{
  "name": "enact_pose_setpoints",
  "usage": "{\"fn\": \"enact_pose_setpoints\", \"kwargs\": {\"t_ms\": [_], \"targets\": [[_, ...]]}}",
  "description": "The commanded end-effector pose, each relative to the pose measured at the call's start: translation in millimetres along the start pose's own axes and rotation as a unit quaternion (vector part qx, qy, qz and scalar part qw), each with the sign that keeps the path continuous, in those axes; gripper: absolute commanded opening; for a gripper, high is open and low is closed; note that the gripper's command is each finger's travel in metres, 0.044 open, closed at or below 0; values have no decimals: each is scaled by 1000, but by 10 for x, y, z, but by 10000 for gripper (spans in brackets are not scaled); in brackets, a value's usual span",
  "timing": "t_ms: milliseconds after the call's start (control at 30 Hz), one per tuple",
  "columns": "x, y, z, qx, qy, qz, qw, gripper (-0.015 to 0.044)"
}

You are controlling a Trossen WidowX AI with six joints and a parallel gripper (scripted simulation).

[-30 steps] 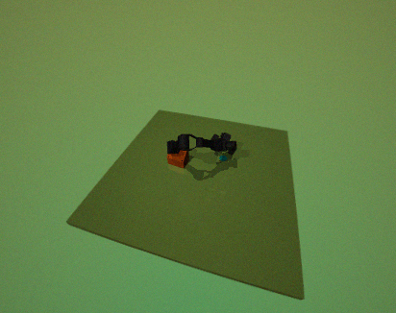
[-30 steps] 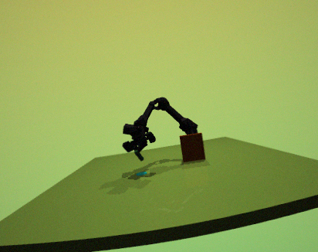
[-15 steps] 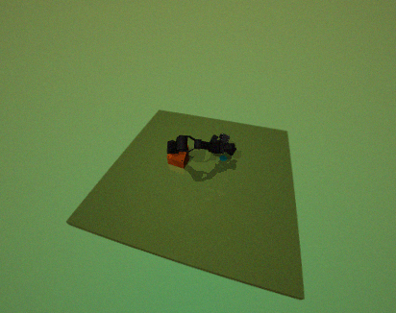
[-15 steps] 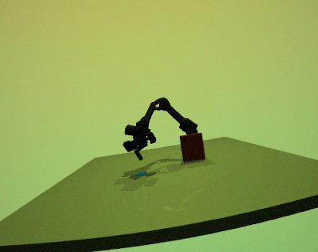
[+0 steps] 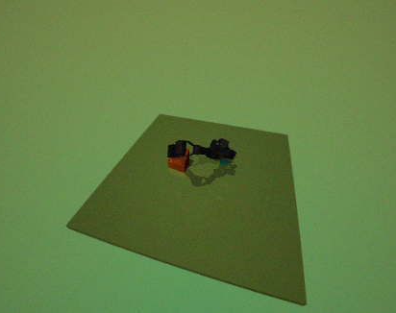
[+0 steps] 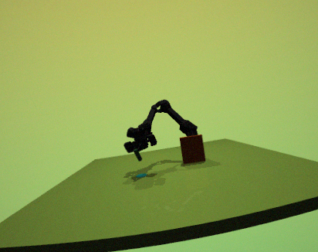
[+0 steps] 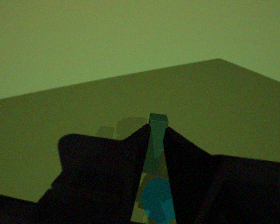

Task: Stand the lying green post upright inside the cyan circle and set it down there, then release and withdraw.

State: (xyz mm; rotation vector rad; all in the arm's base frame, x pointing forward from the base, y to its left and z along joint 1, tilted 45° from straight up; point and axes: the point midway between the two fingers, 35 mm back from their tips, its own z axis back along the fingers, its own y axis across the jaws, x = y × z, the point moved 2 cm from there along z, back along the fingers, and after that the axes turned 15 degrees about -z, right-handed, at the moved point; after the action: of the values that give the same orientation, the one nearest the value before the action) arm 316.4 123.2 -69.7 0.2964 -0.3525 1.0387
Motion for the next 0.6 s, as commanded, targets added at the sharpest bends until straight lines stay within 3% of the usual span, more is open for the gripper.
{"fn": "enact_pose_setpoints", "kwargs": {"t_ms": [0, 567], "targets": [[6, 9, 25, 1, -15, 8, 1000, 23], [-1, 18, 132, -3, -73, 34, 997, 23]]}}
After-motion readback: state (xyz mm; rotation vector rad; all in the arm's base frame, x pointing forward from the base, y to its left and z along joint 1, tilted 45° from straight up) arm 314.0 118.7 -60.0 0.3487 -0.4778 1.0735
